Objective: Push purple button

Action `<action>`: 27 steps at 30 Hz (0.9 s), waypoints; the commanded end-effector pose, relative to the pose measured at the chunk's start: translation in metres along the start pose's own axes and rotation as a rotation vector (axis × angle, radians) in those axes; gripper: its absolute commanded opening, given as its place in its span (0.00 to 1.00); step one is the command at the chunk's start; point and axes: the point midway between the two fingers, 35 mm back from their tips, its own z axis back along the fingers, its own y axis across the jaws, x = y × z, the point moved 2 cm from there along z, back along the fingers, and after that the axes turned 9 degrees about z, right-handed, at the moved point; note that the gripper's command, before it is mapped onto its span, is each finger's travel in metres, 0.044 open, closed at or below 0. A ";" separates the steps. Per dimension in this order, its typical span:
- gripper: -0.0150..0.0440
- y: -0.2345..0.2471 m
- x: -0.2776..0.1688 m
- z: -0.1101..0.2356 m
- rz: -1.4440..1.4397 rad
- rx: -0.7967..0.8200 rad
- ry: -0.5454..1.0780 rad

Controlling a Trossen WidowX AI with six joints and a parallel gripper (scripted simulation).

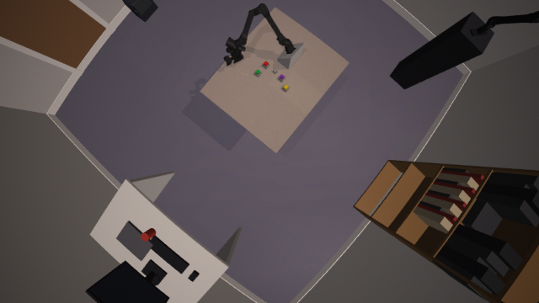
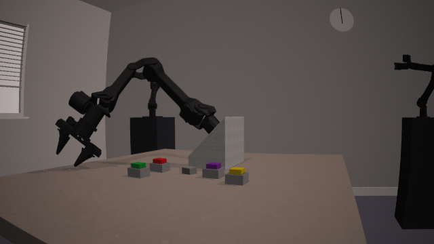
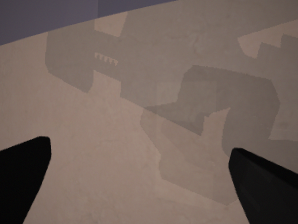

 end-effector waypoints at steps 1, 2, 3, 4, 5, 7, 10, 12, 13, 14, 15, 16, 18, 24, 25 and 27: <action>0.93 0.025 -0.067 0.011 0.102 0.015 0.173; 0.93 0.031 -0.083 0.017 0.132 0.020 0.214; 0.93 0.037 -0.099 0.022 0.163 0.025 0.255; 0.93 0.042 -0.115 0.029 0.197 0.030 0.296; 0.93 0.046 -0.131 0.036 0.232 0.033 0.335; 0.93 0.053 -0.162 0.053 0.307 0.040 0.413; 0.93 0.059 -0.207 0.082 0.435 0.045 0.522; 0.93 0.059 -0.236 0.104 0.532 0.045 0.589; 0.93 0.057 -0.249 0.115 0.583 0.044 0.621; 0.93 0.055 -0.262 0.128 0.638 0.042 0.651; 0.93 0.052 -0.275 0.140 0.696 0.039 0.679; 0.93 0.048 -0.287 0.153 0.757 0.035 0.706; 0.93 0.037 -0.308 0.179 0.884 0.025 0.751; 0.93 -0.007 -0.346 0.250 1.289 -0.028 0.804; 0.93 -0.015 -0.348 0.260 1.358 -0.040 0.800; 0.93 -0.031 -0.351 0.278 1.492 -0.066 0.782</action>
